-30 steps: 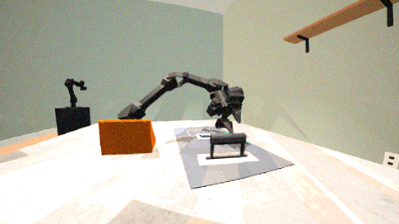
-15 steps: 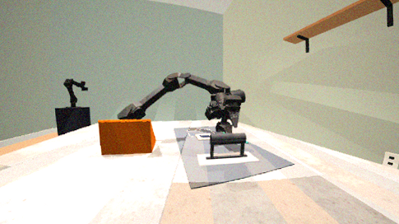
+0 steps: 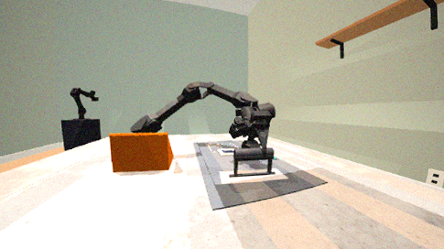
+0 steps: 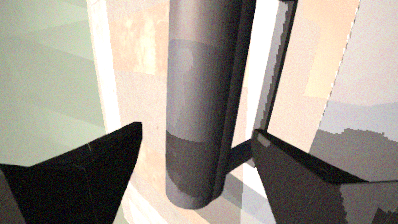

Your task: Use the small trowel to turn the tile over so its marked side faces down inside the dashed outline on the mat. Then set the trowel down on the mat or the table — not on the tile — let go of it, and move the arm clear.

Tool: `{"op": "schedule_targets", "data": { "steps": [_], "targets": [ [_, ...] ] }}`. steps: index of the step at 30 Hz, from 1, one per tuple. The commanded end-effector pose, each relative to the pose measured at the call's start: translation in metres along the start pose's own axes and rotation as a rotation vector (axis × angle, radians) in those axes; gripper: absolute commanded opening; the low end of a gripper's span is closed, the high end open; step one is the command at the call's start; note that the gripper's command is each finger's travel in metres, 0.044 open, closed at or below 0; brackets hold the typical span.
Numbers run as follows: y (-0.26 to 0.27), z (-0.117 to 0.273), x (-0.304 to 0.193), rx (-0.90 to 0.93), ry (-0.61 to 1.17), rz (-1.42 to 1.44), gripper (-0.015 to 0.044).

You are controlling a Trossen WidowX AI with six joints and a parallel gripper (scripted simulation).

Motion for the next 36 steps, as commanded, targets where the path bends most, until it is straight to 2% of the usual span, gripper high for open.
{"op": "schedule_targets", "data": {
  "steps": [1, 16, 22, 36],
  "targets": [
    [-0.001, -0.010, 0.002, 0.003, -0.009, 0.001, 0.0300],
    [-0.001, -0.031, 0.004, 0.003, -0.009, 0.001, 0.0300],
    [-0.001, -0.031, 0.004, 0.003, -0.009, 0.001, 0.0142],
    [-0.001, -0.031, 0.004, 0.003, -0.009, 0.001, 0.0049]
  ]
}}
Point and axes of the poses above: the point midway between the two fingers, 35 mm back from their tips, its own z axis back along the fingers, its own y axis across the jaws, x = y × z, the point moved 1 cm from there along z, back along the fingers, and after that the axes turned 6 degrees about z, right-handed, at the moved point
